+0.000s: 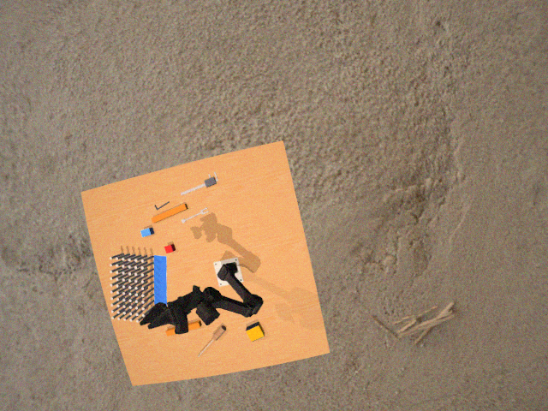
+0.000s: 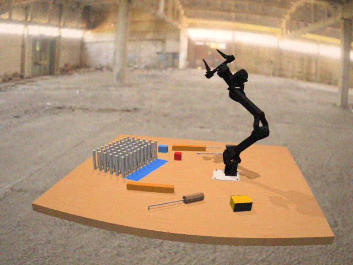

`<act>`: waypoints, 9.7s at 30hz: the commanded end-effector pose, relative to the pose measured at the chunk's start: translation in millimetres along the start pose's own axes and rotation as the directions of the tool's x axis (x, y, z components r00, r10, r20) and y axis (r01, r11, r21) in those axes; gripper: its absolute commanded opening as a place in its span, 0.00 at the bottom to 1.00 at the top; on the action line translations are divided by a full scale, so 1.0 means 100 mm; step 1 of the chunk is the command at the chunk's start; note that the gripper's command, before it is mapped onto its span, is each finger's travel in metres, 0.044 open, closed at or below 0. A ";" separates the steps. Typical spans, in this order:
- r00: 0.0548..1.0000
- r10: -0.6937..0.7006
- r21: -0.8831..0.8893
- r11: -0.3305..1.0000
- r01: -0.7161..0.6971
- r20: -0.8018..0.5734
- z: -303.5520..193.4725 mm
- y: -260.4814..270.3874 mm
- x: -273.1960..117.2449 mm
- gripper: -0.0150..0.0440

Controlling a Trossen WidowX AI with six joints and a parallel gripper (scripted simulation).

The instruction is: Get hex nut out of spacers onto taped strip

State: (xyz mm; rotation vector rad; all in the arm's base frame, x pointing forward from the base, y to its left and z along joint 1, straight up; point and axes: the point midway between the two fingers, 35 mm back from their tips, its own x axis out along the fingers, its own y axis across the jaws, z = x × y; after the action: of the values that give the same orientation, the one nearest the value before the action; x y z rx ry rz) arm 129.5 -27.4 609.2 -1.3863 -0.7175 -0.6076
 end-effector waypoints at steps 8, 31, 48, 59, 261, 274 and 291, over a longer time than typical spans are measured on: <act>0.975 0.181 0.502 0.860 -0.092 -0.131 -0.62 1.17 0.17 1.00; 0.505 0.815 0.936 0.350 -0.041 -0.283 -0.11 4.41 -0.82 1.00; 0.308 0.898 0.936 0.348 -0.055 -0.315 0.30 4.96 -1.52 1.00; 0.308 0.898 0.936 0.348 -0.055 -0.315 0.30 4.96 -1.52 1.00; -0.308 0.914 -0.867 0.364 0.341 0.263 3.60 3.23 -2.65 0.25; -0.280 0.945 -0.940 0.241 0.240 0.171 3.13 3.46 -2.39 0.25; -0.253 0.966 -0.998 -0.058 -0.011 -0.053 1.99 3.75 -2.03 0.25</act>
State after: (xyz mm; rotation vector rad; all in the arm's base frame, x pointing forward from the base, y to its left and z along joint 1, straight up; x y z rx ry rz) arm 252.9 225.7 217.9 -2.8178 -0.1923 1.4913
